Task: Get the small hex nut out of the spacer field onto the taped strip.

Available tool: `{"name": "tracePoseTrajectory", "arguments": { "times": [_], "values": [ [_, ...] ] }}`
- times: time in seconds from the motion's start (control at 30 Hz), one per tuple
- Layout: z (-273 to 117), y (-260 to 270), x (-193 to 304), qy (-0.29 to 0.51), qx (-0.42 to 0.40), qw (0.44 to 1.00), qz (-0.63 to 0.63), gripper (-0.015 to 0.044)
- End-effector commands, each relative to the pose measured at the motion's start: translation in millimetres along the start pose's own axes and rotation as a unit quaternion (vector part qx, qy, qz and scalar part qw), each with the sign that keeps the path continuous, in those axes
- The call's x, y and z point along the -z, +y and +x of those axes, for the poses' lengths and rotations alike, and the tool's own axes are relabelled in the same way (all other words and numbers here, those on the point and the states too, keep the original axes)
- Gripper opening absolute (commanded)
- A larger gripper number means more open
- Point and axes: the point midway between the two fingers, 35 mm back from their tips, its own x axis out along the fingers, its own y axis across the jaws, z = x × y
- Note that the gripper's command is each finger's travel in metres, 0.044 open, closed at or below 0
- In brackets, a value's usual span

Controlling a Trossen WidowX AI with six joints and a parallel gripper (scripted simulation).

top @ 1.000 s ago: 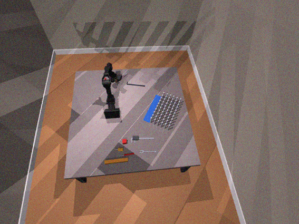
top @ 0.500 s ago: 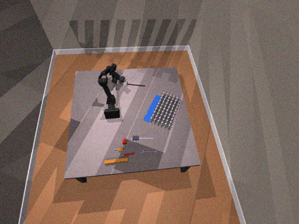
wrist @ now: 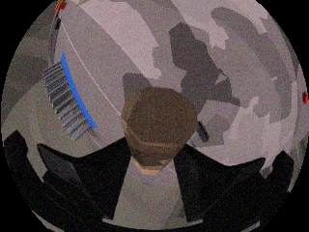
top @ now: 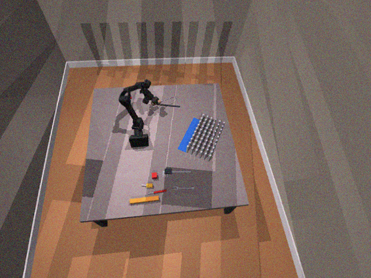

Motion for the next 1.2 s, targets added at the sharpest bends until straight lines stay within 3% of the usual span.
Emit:
{"name": "tracePoseTrajectory", "arguments": {
  "times": [0.0, 1.17],
  "values": [
    [6.4, 10.1, 3.7, -0.008, -0.013, 1.0, 0.027, 0.0],
    [42.1, 123.0, 30.1, -0.059, -0.087, 0.957, 0.269, 0.0]
  ]
}}
